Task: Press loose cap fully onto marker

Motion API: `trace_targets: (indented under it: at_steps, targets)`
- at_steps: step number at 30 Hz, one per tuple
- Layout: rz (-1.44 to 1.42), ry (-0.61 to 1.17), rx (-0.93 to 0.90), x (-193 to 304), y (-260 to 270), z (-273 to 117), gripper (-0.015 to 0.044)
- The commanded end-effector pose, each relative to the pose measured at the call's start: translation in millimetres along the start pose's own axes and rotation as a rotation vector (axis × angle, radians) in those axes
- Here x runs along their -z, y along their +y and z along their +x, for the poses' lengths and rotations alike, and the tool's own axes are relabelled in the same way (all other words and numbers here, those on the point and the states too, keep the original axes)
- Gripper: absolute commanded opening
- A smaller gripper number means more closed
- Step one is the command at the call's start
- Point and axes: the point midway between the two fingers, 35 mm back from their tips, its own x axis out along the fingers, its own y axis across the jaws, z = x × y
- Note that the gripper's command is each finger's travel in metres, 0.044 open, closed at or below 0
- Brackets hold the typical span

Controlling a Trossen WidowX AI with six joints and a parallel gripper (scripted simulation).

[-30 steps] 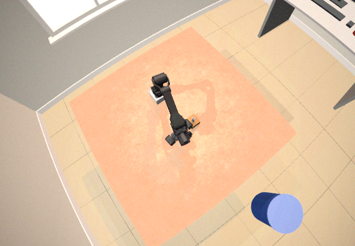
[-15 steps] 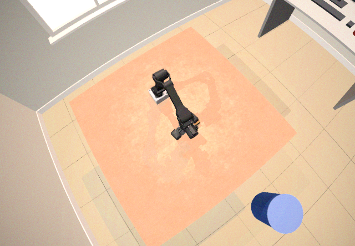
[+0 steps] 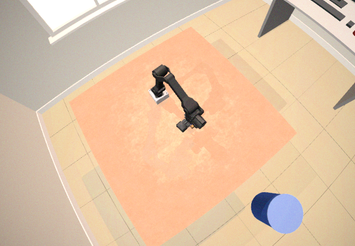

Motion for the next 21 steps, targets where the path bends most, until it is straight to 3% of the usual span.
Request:
trace_targets:
  at_steps: [1,21]
  targets:
    - [0.003,0.002,0.003,3,10,-5,0.0000]
    - [0.004,0.001,-0.001,14,42,-11,0.0000]
